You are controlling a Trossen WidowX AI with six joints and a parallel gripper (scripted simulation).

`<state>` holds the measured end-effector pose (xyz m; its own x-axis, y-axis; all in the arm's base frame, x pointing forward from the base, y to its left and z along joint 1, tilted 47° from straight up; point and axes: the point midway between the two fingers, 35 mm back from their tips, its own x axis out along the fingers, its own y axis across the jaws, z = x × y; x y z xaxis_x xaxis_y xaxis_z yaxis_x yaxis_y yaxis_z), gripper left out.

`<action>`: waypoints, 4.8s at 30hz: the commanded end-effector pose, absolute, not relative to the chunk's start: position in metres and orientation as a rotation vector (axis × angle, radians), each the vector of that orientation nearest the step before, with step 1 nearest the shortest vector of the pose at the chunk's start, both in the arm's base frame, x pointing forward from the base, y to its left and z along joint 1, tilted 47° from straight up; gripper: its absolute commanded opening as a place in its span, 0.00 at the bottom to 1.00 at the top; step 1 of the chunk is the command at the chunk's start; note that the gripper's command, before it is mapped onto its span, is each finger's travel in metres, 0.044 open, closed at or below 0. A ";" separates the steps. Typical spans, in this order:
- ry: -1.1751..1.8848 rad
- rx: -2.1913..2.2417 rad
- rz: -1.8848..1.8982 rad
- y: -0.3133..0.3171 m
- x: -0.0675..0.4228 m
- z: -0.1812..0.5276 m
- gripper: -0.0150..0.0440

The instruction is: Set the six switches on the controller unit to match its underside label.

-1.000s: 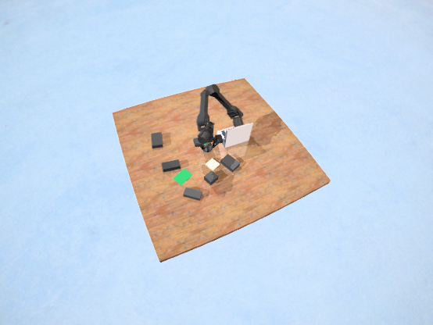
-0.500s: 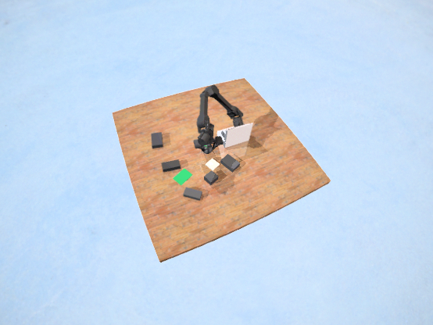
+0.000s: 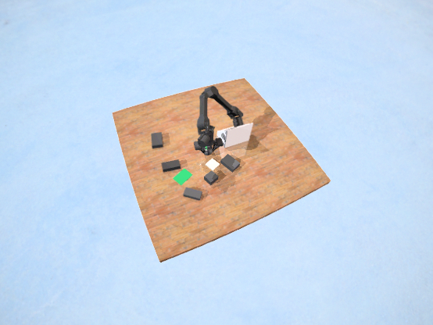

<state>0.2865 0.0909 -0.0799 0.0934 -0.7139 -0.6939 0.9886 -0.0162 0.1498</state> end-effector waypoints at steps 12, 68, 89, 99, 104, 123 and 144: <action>0.483 0.709 -1.441 0.083 0.288 -0.091 0.83; 0.485 0.712 -1.443 0.065 0.278 -0.031 1.00; 0.486 0.719 -1.444 0.102 0.274 0.003 1.00; 0.486 0.719 -1.444 0.102 0.274 0.003 0.64; 0.486 0.719 -1.444 0.102 0.274 0.003 0.42; 0.485 0.717 -1.440 0.102 0.275 0.002 0.39; 0.483 0.718 -1.441 0.090 0.275 0.007 1.00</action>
